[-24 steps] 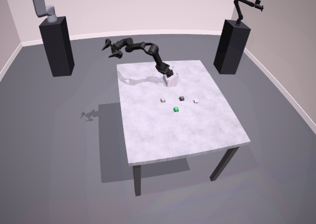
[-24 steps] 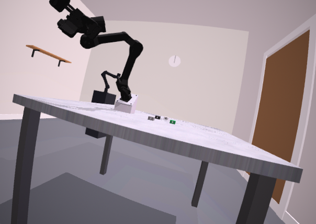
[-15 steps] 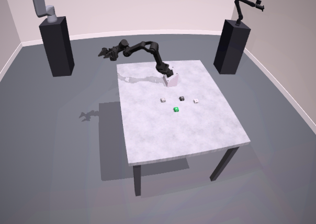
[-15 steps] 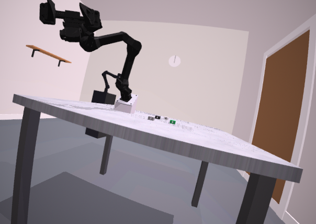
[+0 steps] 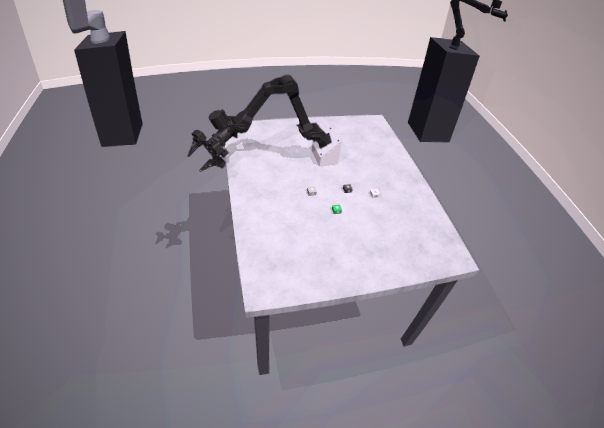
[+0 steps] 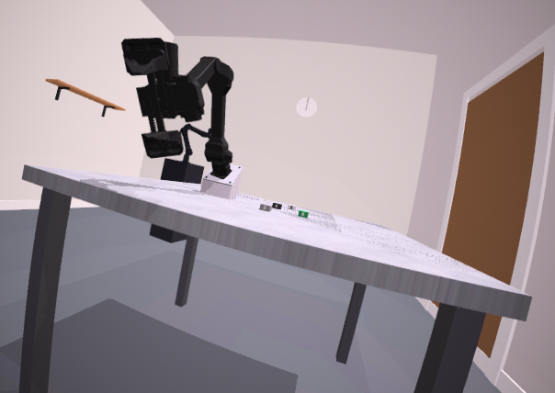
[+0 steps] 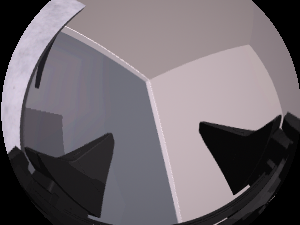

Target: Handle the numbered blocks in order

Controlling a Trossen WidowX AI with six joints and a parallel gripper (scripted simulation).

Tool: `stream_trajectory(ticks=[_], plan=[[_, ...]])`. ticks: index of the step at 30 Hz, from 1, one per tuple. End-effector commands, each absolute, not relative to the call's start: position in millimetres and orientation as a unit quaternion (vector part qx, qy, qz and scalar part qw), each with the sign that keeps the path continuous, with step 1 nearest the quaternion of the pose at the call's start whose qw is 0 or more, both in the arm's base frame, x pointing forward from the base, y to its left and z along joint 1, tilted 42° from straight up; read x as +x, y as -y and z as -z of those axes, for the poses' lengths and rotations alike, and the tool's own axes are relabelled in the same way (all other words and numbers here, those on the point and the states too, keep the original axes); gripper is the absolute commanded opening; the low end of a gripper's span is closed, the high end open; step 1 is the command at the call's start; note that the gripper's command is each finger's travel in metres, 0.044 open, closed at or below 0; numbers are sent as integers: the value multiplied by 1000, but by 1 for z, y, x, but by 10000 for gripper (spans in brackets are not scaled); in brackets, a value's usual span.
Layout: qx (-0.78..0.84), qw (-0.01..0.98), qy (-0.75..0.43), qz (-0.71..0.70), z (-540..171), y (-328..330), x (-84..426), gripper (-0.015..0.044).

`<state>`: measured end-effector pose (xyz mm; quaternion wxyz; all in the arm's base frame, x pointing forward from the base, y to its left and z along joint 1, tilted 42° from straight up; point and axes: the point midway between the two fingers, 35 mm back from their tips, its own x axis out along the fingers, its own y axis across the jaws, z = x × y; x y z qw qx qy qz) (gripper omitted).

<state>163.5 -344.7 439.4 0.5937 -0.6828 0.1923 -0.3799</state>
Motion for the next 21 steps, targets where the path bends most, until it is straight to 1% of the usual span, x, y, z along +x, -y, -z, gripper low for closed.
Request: stream_trajectory(ticks=[1,5,10,15,21], plan=[[-572,719,-196,343,-392,340,214,400],[-438,821,-228,288,-336,312,268,400],[-289,880,-306,218,-266,252,315,400],[-186,876,-411,168,-205,178,331,400],[-147,818,-535,151,-155,94,309,400]])
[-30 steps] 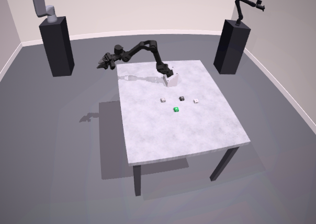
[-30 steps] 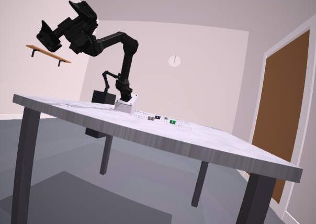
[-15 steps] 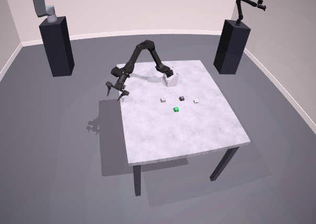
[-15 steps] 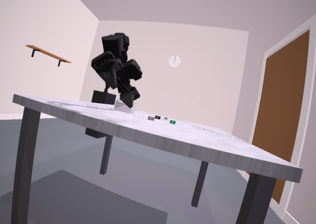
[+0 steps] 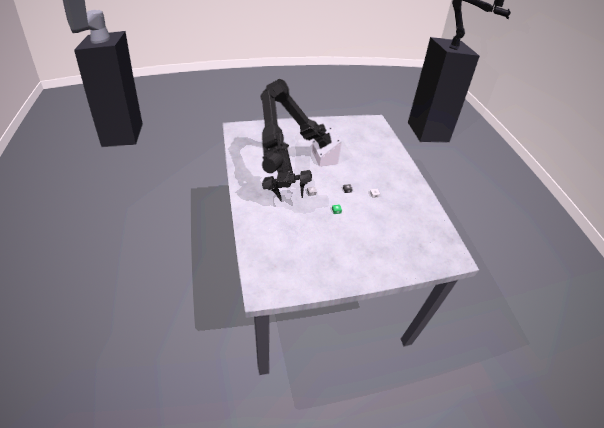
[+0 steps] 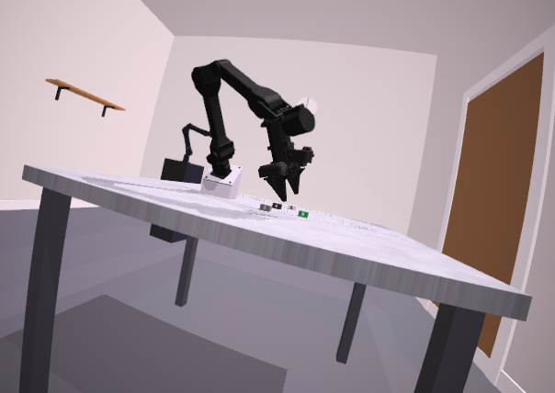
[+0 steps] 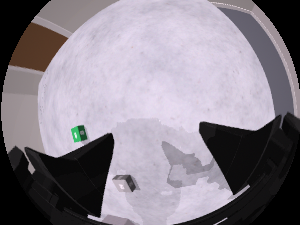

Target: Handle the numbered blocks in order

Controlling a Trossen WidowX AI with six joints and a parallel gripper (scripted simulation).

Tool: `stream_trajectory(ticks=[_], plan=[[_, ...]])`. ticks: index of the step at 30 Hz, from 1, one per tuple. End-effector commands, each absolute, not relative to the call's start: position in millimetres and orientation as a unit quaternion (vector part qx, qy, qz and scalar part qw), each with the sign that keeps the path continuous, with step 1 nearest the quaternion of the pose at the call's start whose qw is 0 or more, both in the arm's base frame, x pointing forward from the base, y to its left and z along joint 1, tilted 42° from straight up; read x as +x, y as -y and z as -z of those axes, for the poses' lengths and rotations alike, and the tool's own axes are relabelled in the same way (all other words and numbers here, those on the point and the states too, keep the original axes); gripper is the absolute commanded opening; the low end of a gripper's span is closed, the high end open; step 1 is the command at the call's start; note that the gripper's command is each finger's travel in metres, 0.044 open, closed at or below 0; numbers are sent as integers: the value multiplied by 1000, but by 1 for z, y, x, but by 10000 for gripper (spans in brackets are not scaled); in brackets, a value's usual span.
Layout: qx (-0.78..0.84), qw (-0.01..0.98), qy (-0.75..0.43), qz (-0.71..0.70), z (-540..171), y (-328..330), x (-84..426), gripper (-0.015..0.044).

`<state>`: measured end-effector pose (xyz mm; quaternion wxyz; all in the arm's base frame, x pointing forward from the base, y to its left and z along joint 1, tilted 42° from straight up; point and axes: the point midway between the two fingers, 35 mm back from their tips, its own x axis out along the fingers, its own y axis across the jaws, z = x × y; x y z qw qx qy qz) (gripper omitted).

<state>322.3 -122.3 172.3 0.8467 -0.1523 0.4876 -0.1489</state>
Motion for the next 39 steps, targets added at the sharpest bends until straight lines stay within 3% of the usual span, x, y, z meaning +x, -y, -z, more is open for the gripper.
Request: stream_trajectory(ticks=[1,11,34,39], plan=[[-149,806,-552,153,-150,83,303,400],[-281,701,-621,209,-144,12,233,400],[-284,700,-621,210,-143,9,233,400],[-279,702,-623,202,-101,-45,244,400]])
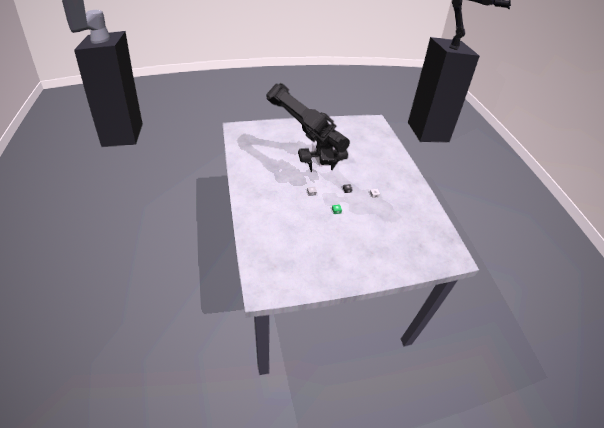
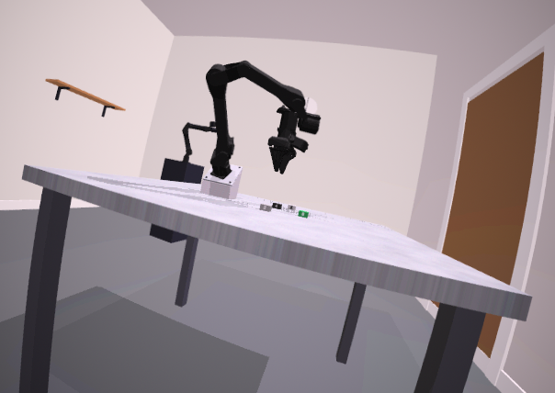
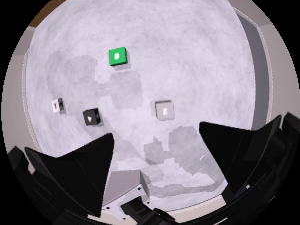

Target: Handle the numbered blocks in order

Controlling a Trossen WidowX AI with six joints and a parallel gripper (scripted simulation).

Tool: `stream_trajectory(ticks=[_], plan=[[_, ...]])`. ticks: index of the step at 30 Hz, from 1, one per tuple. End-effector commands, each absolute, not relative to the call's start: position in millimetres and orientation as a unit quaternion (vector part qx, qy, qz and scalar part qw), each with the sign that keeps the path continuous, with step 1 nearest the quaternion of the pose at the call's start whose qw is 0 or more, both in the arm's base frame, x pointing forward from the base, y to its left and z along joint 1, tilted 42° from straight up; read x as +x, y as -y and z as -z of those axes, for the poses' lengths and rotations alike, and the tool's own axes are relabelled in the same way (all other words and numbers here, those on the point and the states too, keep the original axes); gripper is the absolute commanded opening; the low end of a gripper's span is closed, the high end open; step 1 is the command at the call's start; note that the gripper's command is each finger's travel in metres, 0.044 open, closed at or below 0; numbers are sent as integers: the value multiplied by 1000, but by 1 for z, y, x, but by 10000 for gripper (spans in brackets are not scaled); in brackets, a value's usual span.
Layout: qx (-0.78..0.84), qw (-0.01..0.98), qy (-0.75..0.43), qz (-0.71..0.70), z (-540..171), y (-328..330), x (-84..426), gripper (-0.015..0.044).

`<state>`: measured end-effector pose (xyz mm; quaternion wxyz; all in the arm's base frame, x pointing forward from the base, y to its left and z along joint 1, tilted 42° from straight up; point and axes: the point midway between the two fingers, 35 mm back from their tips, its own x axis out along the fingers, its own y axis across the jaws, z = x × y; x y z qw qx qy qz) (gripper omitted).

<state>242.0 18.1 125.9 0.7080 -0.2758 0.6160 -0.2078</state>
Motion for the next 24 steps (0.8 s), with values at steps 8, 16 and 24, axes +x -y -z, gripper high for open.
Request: stream_trajectory(ticks=[8,16,24], plan=[[-282,701,-621,208,-31,-120,228,400],[-282,701,-621,208,-31,-120,228,400],[-282,701,-621,208,-31,-120,228,400]])
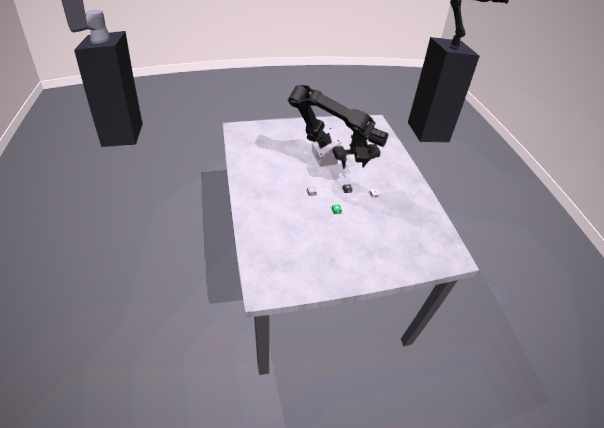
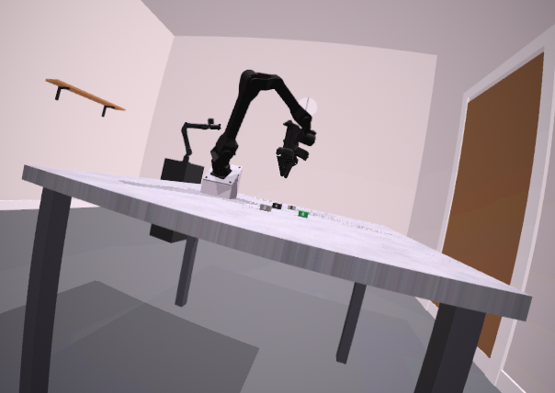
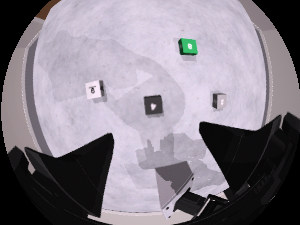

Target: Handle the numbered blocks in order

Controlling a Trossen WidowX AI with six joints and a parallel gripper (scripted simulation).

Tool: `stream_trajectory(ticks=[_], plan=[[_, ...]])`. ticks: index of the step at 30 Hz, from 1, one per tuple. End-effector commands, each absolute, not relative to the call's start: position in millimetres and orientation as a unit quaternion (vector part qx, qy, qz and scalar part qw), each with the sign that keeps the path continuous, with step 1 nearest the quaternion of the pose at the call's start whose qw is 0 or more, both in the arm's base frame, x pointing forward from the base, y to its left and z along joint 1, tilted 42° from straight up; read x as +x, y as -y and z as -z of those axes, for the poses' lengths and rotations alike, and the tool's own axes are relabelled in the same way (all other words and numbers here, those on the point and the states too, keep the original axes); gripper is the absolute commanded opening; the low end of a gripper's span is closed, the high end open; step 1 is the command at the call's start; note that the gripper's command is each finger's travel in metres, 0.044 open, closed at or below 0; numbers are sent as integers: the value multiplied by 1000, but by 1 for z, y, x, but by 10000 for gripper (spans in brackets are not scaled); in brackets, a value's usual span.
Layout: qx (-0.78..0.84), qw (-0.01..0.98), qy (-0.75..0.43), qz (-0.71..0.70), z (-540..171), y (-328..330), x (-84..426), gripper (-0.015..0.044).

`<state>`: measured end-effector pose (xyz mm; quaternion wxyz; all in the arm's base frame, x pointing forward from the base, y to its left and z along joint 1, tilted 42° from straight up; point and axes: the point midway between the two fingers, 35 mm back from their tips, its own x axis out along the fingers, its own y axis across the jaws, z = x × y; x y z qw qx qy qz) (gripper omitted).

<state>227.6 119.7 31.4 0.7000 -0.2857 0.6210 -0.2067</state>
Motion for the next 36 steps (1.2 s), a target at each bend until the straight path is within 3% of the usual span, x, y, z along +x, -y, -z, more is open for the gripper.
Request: stream_trajectory(ticks=[1,7,16,36], plan=[[-282,701,-621,208,-31,-120,228,400],[-282,701,-621,208,-28,-126,231,400],[-280,703,-621,207,25,-197,269,400],[-280,703,-621,207,27,-199,270,400]])
